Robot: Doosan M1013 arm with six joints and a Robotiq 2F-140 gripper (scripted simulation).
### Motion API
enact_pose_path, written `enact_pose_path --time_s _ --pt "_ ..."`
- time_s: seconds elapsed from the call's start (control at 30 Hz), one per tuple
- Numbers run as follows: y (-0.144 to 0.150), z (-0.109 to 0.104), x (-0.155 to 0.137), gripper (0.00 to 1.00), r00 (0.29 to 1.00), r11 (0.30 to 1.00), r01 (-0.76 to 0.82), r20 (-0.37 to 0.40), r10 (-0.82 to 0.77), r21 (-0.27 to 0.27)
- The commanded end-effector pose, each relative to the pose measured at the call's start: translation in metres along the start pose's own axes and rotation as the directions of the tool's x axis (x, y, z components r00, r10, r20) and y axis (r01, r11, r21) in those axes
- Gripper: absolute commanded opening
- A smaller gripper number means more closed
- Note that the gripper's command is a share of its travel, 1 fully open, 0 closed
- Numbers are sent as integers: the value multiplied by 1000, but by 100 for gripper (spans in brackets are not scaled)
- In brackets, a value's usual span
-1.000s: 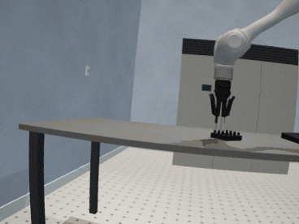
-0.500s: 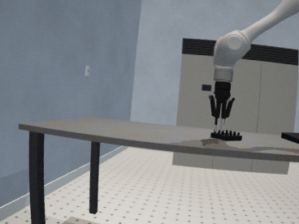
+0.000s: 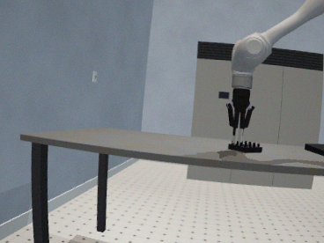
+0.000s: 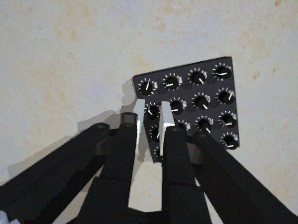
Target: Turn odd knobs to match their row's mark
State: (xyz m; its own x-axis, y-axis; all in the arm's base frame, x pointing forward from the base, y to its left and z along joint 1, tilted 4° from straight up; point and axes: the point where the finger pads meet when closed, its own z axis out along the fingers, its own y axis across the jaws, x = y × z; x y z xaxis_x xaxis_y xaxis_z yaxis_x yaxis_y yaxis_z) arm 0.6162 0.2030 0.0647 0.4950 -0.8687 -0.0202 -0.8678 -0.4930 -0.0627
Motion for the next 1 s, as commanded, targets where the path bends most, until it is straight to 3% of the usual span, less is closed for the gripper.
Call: enact_pose_path --time_s 0.0,0.63,0.67,0.97 --pt "0 0 0 12 1000 1000 0 0 0 0" --pt "0 0 0 12 1000 1000 0 0 0 0" --pt "0 0 0 5 1000 1000 0 0 0 0" --pt "0 0 0 5 1000 1000 0 0 0 0"
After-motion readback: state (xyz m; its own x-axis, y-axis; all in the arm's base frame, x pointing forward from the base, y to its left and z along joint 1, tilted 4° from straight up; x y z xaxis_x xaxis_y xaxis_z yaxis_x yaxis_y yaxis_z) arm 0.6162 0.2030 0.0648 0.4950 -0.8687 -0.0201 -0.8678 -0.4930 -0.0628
